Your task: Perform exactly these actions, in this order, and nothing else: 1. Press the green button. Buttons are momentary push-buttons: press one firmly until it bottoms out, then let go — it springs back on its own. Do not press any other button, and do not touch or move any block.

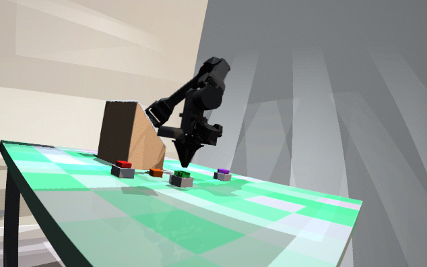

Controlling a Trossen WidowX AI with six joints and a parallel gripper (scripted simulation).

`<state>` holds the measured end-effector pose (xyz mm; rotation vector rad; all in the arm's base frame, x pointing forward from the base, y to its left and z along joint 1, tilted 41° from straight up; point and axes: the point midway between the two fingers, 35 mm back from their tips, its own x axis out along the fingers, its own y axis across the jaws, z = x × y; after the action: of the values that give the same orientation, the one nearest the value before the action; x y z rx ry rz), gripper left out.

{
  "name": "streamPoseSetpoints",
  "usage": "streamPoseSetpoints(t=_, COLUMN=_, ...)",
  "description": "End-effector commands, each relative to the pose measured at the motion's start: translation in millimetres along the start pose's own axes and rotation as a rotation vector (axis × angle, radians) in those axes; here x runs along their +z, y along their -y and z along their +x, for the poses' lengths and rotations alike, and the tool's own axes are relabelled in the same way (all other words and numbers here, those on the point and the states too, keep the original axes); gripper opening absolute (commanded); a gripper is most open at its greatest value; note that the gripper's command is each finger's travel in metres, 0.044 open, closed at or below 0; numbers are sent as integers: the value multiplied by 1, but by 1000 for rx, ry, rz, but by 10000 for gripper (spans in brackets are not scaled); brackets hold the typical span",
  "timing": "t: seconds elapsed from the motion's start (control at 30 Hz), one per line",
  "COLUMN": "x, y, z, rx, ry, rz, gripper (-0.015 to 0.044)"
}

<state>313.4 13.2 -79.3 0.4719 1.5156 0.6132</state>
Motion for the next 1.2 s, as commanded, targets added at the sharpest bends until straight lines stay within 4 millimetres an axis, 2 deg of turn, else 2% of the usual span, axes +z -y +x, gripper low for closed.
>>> streamPoseSetpoints(t=0.0, x=-4, y=0, z=10, rx=10, ry=-11, rz=14, gripper=20)
streamPoseSetpoints(t=0.23, x=-5, y=-1, z=20, rx=10, ry=-11, rz=14, gripper=20)
streamPoseSetpoints(t=0.97, x=-5, y=-1, z=20, rx=10, ry=-11, rz=14, gripper=20)
streamPoseSetpoints(t=1.1, x=-4, y=0, z=-11, rx=9, ry=-11, rz=13, gripper=20)
streamPoseSetpoints(t=1.17, x=-4, y=0, z=-14, rx=9, ry=-11, rz=14, gripper=20)
